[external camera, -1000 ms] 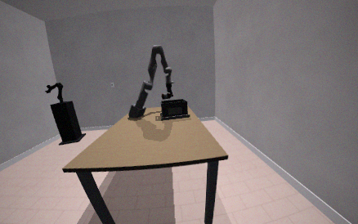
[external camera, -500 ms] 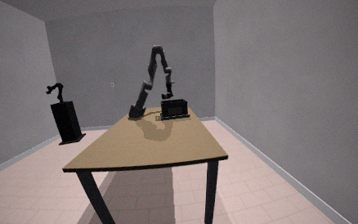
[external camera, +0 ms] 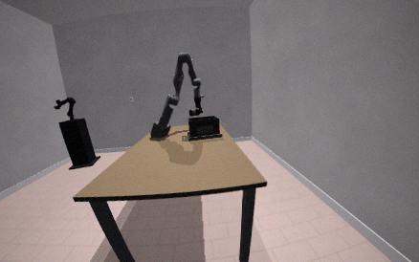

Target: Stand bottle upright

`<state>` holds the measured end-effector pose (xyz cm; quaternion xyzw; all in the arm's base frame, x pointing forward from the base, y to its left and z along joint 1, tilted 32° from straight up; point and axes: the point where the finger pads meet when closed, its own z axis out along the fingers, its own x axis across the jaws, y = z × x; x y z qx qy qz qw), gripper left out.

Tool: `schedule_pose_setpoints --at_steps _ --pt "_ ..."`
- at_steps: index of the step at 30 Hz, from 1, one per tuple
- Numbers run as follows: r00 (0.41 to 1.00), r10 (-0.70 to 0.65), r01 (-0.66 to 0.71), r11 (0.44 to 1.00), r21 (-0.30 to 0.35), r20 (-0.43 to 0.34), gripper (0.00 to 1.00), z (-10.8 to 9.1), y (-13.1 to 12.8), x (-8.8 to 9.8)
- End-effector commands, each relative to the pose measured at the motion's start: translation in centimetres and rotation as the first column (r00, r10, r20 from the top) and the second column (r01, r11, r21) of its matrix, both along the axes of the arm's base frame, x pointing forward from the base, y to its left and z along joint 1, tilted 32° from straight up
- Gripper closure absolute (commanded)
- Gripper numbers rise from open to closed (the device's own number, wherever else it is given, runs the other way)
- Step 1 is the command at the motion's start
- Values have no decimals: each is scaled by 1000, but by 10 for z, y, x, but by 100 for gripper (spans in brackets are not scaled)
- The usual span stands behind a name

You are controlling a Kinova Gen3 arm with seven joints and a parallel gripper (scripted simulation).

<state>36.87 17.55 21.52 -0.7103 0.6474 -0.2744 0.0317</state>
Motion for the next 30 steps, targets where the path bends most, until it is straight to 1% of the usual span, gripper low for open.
schedule_pose_setpoints --at_steps 1,9,18,30 --pt "1000 1 -1 1000 1 0 100 0 1 0" --pt "1000 -3 3 1000 3 2 100 0 0 0" --pt "998 -58 57 998 30 20 100 0 0 0" --pt "977 -204 196 974 110 63 100 0 0 0"
